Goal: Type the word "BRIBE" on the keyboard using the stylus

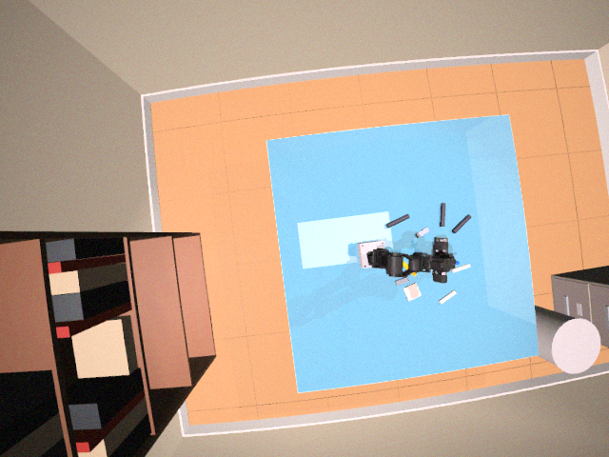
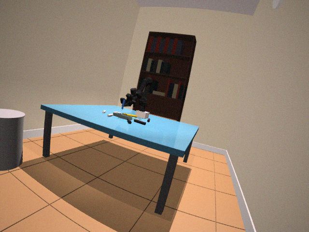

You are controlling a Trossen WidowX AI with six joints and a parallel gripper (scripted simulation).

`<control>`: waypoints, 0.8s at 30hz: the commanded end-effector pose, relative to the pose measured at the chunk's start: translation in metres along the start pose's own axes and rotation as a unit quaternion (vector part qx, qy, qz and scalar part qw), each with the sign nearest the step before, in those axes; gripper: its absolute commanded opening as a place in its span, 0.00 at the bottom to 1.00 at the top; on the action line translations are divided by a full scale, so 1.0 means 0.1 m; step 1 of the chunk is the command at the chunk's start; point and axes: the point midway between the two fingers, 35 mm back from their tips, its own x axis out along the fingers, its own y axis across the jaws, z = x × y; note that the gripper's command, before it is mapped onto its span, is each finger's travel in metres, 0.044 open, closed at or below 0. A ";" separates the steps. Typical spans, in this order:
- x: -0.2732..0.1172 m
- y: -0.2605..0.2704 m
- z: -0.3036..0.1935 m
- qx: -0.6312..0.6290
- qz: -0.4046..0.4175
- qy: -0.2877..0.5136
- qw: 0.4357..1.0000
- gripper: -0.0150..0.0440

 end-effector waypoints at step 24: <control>0.10 0.01 -0.20 0.004 -0.003 0.000 1.000 0.39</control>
